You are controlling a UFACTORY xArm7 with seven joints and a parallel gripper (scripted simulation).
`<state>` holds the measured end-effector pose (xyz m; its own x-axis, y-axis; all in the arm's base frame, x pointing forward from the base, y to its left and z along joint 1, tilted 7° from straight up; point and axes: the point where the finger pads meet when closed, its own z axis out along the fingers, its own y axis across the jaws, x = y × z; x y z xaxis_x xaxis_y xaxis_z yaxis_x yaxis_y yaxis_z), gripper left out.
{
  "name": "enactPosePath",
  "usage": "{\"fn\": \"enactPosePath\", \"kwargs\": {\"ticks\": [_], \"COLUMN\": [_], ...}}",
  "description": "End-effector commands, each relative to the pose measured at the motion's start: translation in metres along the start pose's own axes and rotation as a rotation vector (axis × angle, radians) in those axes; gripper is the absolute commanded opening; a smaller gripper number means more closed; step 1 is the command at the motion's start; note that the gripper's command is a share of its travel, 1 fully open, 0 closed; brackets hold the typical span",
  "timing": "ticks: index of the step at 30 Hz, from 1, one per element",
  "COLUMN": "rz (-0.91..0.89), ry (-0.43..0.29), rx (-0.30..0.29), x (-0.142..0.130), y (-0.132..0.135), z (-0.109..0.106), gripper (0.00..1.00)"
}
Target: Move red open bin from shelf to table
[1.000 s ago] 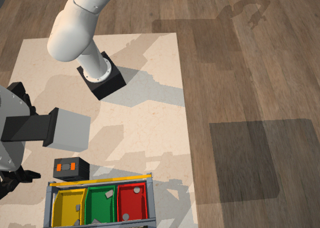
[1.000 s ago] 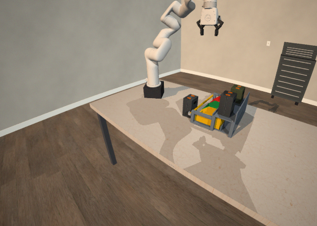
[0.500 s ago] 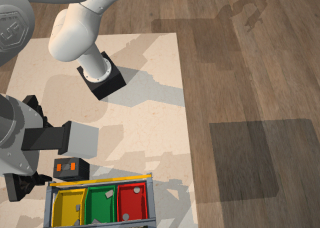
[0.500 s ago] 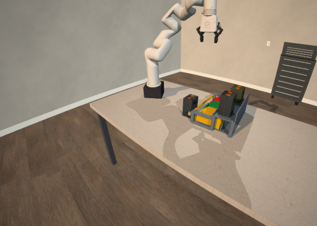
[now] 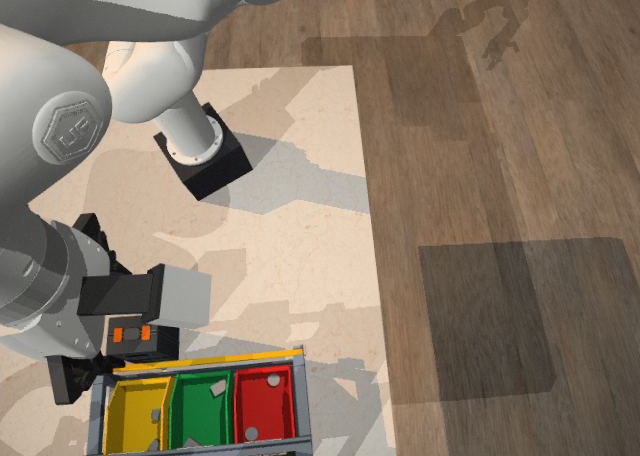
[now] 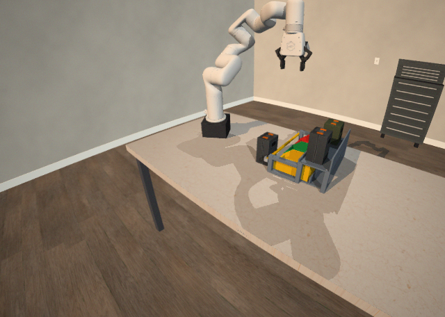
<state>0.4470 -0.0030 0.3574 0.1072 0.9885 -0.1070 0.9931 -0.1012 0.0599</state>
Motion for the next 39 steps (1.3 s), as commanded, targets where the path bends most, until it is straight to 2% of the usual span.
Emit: {"fn": "enactPosePath", "kwargs": {"ticks": [1, 4, 16, 21, 33, 38, 39], "rz": [0.000, 0.000, 0.000, 0.000, 0.000, 0.000, 0.000], "ry": [0.000, 0.000, 0.000, 0.000, 0.000, 0.000, 0.000], "rx": [-0.003, -0.004, -0.004, -0.004, -0.004, -0.004, -0.004], "x": [0.000, 0.000, 0.000, 0.000, 0.000, 0.000, 0.000], "y": [0.000, 0.000, 0.000, 0.000, 0.000, 0.000, 0.000], "z": [0.018, 0.048, 0.048, 0.097, 0.097, 0.145, 0.145], "gripper": [1.00, 1.00, 1.00, 1.00, 1.00, 1.00, 1.00]}}
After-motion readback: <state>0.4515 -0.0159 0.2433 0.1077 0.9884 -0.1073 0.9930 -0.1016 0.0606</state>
